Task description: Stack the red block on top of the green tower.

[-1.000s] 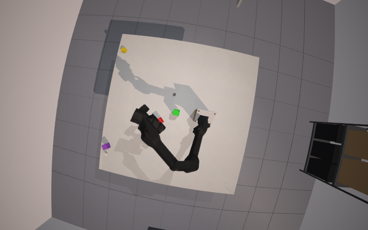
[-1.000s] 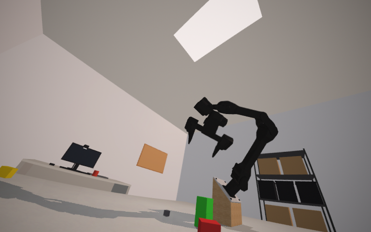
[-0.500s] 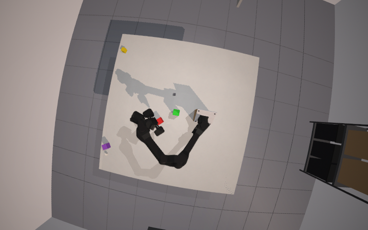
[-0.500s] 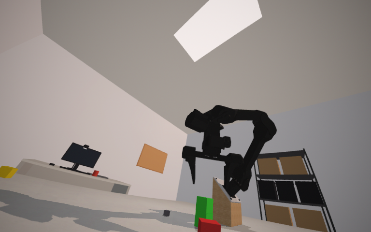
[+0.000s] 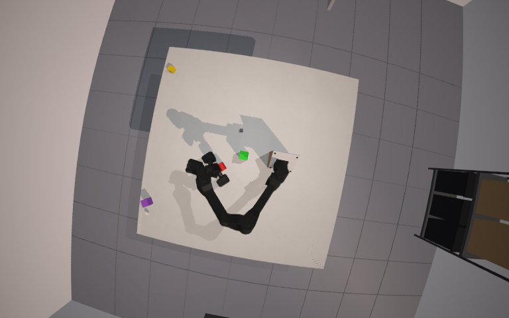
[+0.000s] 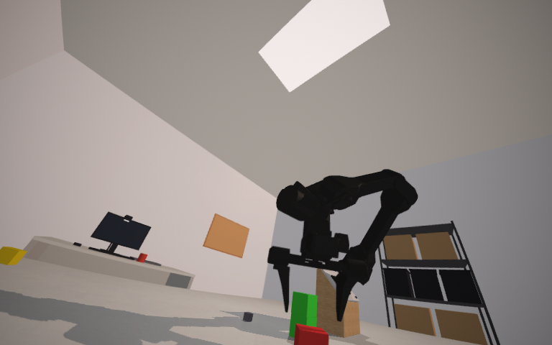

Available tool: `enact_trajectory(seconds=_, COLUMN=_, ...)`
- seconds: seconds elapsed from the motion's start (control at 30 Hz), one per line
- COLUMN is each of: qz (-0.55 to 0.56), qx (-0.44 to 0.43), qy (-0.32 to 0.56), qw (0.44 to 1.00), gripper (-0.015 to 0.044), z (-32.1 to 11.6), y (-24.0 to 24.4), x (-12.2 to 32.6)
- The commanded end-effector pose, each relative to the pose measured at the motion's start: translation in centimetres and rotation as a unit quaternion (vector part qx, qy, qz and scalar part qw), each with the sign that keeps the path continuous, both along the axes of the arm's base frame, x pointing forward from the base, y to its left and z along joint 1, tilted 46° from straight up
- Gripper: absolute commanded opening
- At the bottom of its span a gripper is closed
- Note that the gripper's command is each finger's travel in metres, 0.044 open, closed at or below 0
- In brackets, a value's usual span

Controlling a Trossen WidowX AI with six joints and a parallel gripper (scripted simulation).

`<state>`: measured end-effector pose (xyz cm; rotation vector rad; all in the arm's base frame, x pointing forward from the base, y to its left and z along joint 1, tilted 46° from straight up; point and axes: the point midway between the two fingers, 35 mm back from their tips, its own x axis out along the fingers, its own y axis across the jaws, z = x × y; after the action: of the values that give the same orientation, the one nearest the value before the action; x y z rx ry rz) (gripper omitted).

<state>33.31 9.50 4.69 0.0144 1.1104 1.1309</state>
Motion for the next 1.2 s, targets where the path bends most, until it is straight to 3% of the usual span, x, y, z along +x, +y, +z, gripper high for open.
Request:
enact_trajectory(seconds=0.0, qz=-0.006, qx=0.002, qy=0.001, qw=1.0, gripper=0.044, z=-0.3, y=0.1, x=0.0)
enact_trajectory(seconds=1.17, qz=-0.005, qx=0.004, qy=0.001, qw=1.0, gripper=0.044, z=-3.9, y=3.9, x=0.0)
